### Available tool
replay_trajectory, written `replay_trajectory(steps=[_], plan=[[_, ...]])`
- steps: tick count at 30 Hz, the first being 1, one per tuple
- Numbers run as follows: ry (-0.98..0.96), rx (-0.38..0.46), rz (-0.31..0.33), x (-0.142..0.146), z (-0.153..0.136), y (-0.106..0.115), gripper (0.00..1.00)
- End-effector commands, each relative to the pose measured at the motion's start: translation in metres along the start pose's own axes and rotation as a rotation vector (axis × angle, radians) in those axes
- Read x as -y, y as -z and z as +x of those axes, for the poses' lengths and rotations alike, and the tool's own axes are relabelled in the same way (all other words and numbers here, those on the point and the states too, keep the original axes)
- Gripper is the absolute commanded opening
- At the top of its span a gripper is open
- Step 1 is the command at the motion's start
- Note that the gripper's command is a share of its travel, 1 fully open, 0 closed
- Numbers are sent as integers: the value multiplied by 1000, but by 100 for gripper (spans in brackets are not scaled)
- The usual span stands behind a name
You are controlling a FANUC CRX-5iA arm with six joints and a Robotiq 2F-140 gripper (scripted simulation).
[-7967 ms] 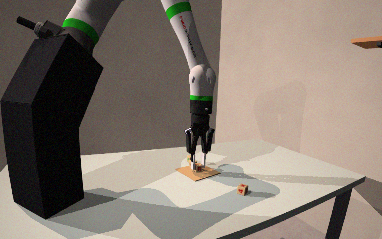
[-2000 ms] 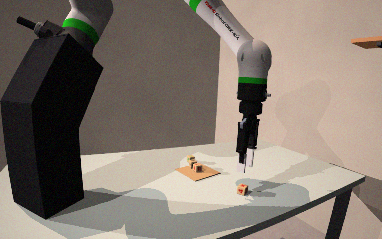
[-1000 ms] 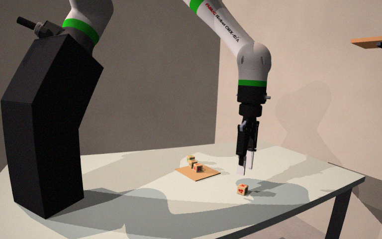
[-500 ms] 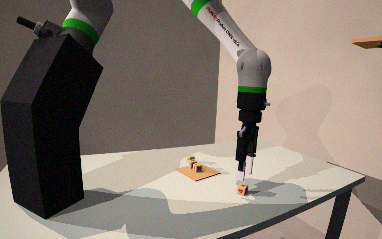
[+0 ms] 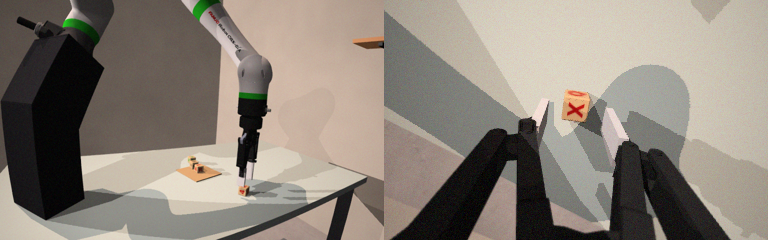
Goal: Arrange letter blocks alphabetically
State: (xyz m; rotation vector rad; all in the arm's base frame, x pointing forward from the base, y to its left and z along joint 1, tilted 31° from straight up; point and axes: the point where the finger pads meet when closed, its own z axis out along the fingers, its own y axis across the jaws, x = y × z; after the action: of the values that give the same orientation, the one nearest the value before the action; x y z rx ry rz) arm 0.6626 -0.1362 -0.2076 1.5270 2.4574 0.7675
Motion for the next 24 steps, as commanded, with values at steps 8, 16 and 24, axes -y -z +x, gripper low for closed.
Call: replay_trajectory(steps=[8,16,24], plan=[[0,0,0,0,0,-5,40],[0,0,0,0,0,-5,40],[0,0,0,0,0,-5,40]])
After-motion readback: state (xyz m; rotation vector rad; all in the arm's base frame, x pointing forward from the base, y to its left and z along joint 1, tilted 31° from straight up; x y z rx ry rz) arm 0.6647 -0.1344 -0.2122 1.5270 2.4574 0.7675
